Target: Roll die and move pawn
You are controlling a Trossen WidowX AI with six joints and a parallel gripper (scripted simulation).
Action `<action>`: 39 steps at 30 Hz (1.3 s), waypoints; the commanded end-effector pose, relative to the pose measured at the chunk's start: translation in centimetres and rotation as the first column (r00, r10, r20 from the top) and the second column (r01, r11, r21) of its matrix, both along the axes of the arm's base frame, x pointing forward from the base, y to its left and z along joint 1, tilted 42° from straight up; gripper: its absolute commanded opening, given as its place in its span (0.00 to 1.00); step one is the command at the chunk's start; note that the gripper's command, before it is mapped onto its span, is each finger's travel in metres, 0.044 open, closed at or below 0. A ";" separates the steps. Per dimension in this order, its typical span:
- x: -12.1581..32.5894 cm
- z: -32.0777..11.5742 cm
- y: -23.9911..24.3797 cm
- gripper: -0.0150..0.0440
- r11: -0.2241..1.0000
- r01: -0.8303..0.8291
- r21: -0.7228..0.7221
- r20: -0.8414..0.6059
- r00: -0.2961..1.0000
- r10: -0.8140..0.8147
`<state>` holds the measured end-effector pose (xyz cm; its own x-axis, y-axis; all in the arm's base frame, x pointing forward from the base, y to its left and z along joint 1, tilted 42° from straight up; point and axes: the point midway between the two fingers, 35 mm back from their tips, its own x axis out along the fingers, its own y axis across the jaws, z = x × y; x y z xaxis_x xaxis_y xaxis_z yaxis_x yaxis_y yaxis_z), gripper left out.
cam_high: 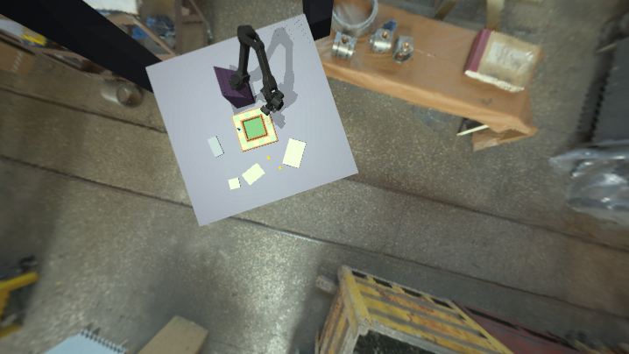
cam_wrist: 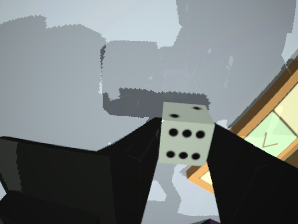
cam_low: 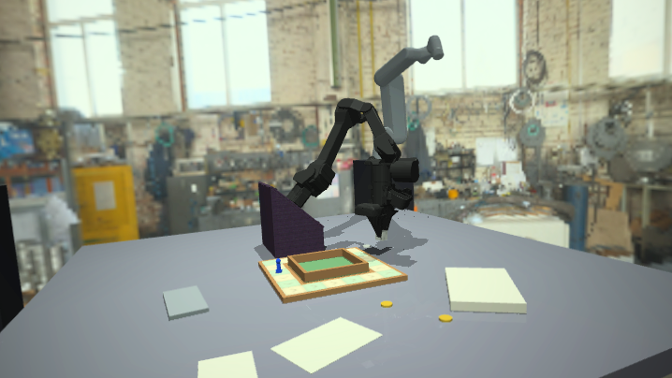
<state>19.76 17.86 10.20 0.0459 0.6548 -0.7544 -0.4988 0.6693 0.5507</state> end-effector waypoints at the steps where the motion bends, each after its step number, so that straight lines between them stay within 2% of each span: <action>1: 0.2 1.7 -1.3 0.25 1.000 -0.001 0.006 0.013 1.000 0.001; 12: -1.3 5.9 -5.2 0.25 1.000 0.002 0.018 0.012 1.000 -0.002; 18: -1.3 6.0 -5.5 0.25 1.000 0.020 0.019 -0.003 1.000 -0.020; 28: 1.4 4.0 -7.0 0.25 0.961 0.275 -0.011 -0.222 0.937 -0.270; 39: 3.9 1.3 -9.2 0.25 0.845 0.525 -0.101 -0.438 0.739 -0.512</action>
